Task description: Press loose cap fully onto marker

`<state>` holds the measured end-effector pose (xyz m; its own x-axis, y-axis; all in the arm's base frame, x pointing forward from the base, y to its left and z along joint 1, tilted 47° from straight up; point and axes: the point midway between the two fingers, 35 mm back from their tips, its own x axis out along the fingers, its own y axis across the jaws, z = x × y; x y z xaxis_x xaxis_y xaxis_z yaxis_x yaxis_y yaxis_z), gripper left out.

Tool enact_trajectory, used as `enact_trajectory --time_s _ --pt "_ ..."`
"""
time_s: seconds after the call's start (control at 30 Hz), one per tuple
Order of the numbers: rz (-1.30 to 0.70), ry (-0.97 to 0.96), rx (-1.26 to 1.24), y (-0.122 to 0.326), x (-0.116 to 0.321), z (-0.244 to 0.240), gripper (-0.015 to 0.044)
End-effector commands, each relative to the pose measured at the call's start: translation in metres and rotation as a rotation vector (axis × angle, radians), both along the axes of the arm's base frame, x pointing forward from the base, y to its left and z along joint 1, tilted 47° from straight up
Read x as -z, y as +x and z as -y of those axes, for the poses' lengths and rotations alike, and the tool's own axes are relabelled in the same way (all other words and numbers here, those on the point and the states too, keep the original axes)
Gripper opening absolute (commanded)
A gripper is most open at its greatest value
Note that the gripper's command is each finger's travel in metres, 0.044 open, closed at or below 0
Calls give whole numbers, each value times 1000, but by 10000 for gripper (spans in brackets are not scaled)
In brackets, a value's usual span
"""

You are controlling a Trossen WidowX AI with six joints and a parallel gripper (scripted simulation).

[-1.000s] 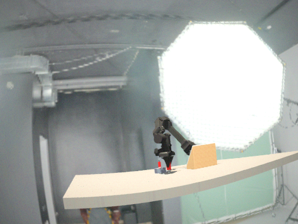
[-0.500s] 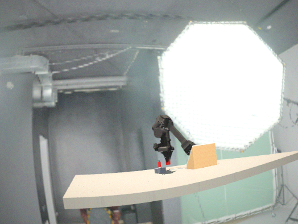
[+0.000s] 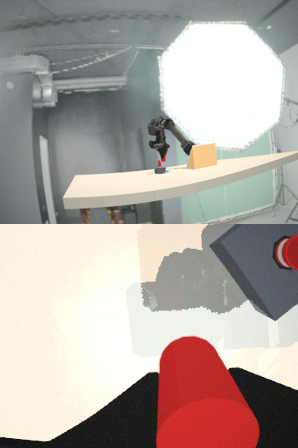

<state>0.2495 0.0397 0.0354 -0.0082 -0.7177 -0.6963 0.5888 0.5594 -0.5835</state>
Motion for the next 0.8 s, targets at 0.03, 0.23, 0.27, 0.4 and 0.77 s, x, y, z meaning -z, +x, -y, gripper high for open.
enact_trajectory --time_s 0.03,0.23,0.27,0.4,0.77 --pt "5 2 -7 4 -21 7 0" --pt "5 0 -7 4 -42 17 0" --pt "5 0 -7 4 -46 19 0" --pt "5 -2 -7 3 -60 27 0" --pt "4 -6 -6 -1 -82 40 0"
